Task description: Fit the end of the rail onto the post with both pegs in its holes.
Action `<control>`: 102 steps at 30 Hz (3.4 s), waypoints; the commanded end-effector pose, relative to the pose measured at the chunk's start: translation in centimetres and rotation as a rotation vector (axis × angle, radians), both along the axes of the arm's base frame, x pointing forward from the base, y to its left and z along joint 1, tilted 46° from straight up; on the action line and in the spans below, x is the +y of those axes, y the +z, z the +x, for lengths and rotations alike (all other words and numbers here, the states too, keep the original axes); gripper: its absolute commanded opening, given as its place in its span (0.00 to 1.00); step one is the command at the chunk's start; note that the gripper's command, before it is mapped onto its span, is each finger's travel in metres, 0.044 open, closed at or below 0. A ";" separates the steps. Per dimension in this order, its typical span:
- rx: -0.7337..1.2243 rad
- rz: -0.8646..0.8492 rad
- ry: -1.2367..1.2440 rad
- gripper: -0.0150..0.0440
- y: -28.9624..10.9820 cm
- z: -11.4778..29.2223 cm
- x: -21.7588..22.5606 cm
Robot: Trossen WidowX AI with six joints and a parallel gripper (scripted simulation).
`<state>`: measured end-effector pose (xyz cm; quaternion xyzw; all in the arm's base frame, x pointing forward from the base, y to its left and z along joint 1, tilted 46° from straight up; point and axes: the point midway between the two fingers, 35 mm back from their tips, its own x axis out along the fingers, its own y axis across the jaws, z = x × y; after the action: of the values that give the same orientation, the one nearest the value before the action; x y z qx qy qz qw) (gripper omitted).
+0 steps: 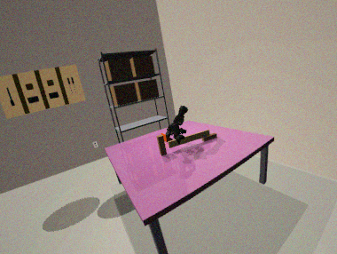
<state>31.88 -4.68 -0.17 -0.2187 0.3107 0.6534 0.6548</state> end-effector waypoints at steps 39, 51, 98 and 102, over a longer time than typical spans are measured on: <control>-0.011 -0.005 -0.008 0.25 -0.5 0.1 -1.5; -0.011 -0.005 -0.008 0.25 -0.8 0.1 -1.6; -0.011 -0.005 -0.008 0.25 -1.7 -0.1 -2.5; -0.011 -0.006 -0.008 0.25 -1.7 -0.1 -2.6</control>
<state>31.60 -6.68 -1.97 -0.2189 0.3102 0.6537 0.6547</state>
